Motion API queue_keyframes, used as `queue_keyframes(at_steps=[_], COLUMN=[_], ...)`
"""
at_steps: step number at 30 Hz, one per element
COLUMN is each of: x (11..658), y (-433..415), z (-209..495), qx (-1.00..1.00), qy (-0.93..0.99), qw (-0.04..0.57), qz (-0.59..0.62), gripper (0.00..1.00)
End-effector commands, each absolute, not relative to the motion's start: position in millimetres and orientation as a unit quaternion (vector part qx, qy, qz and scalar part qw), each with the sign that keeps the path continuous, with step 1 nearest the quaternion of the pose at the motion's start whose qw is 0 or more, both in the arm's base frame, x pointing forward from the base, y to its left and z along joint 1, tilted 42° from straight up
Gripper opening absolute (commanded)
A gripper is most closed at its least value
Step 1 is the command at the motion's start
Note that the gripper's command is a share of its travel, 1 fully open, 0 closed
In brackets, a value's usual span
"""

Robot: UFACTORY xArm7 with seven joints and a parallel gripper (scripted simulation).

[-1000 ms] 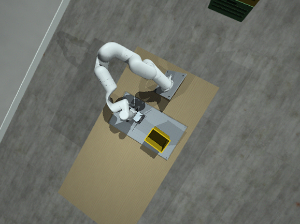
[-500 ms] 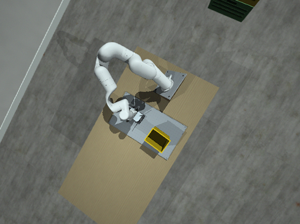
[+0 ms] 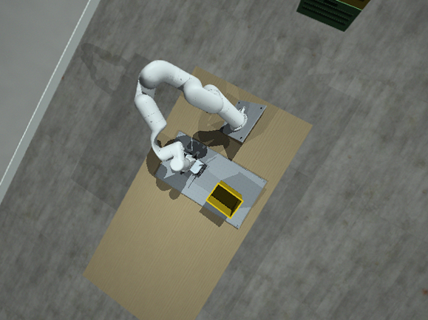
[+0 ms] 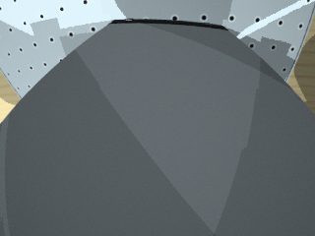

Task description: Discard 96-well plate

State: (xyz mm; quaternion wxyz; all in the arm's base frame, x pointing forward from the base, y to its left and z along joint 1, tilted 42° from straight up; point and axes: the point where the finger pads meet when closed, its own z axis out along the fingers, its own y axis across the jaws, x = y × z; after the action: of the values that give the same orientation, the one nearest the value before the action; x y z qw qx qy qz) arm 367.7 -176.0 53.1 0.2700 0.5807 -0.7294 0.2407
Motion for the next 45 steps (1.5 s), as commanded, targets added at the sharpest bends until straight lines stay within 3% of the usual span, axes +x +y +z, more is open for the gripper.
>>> queue_keyframes(at_steps=[1, 45], x=[369, 373], y=[-174, -153], z=[55, 78], qx=[0.581, 0.581], qy=[-0.729, -0.729], qw=[0.269, 0.269], qz=[0.242, 0.242], gripper=[0.0, 0.0])
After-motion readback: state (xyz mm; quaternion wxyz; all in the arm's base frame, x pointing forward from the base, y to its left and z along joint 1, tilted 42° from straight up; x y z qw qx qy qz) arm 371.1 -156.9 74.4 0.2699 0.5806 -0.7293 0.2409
